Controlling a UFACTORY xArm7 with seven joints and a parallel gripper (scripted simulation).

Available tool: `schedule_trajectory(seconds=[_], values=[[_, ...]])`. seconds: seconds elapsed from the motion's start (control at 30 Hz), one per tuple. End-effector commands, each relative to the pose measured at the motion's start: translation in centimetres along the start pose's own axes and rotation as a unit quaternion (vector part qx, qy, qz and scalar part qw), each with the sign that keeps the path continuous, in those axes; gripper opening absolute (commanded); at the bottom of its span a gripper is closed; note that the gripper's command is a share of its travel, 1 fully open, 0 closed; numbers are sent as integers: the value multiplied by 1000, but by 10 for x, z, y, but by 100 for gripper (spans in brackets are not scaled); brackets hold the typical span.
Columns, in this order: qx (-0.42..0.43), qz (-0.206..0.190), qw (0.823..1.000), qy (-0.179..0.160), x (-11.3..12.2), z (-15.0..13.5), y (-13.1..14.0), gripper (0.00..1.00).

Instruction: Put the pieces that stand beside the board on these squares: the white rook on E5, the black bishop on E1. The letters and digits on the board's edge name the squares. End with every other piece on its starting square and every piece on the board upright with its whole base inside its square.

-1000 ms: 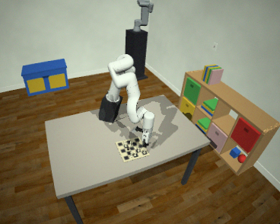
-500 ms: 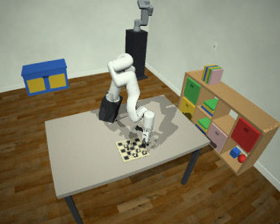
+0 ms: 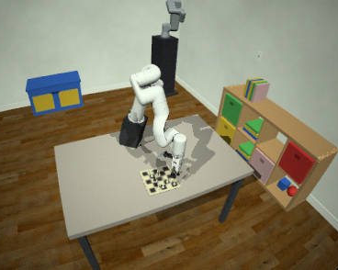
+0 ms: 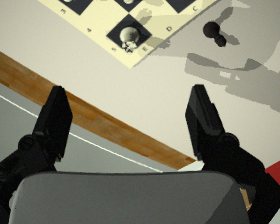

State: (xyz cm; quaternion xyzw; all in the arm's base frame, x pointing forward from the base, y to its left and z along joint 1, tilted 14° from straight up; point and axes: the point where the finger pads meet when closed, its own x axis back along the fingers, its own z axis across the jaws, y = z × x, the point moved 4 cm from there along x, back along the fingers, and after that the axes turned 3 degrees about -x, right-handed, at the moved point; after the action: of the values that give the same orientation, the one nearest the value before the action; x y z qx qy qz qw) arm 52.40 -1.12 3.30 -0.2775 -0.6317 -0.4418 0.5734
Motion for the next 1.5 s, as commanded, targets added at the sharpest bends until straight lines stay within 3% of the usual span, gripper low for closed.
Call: schedule_trajectory(seconds=[0.0,0.13,0.27,0.37,0.4,0.67,0.87,0.93,0.97,1.1,1.43,1.47], values=[[-26,0,1000,1,0,3,1,100],[-94,4,996,6,-3,12,1,100],[-205,10,979,11,-7,25,0,100],[-222,11,975,12,-8,29,-1,100],[-282,15,959,13,-9,33,-1,100],[-432,23,901,23,-14,65,-6,100],[-543,28,838,31,-12,80,-10,100],[-543,28,838,31,-12,80,-10,100],[-596,30,802,32,-11,82,-11,100],[-654,31,755,35,-8,88,-13,100],[-804,29,593,38,-2,93,-16,100],[-804,29,593,38,-2,93,-16,100]])
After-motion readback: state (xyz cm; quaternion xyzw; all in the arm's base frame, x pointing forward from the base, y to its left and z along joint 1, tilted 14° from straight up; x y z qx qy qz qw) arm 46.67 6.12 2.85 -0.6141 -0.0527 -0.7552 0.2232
